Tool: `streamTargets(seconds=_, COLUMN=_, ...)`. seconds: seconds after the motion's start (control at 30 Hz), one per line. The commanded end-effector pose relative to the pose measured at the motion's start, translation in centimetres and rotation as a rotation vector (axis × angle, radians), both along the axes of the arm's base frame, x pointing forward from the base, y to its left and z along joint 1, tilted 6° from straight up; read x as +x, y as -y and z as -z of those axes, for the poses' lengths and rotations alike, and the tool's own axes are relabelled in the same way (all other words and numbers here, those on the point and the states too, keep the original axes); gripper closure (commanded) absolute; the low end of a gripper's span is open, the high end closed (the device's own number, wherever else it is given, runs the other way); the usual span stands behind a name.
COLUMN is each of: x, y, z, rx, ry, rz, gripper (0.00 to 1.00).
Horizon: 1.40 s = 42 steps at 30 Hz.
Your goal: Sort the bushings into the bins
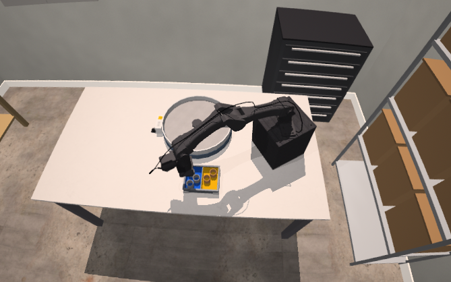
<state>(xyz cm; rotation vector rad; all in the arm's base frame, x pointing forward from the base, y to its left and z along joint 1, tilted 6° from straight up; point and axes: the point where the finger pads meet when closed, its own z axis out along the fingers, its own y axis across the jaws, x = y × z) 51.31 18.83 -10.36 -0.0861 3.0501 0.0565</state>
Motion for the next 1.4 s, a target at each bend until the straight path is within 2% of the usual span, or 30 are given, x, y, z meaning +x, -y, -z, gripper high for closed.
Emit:
streamTargets(seconds=0.0, x=0.94, y=0.48, z=-1.22, rx=0.003, ry=0.028, rz=0.006, gripper=0.85)
streamTargets(seconds=0.9, x=0.94, y=0.48, z=-1.23, rx=0.003, ry=0.028, rz=0.006, gripper=0.85)
streamTargets(seconds=1.03, x=0.9, y=0.5, z=-2.05, rx=0.004, ry=0.03, rz=0.006, gripper=0.85)
streamTargets(seconds=1.37, x=0.88, y=0.51, z=-2.01, rx=0.004, ry=0.031, rz=0.006, gripper=0.85)
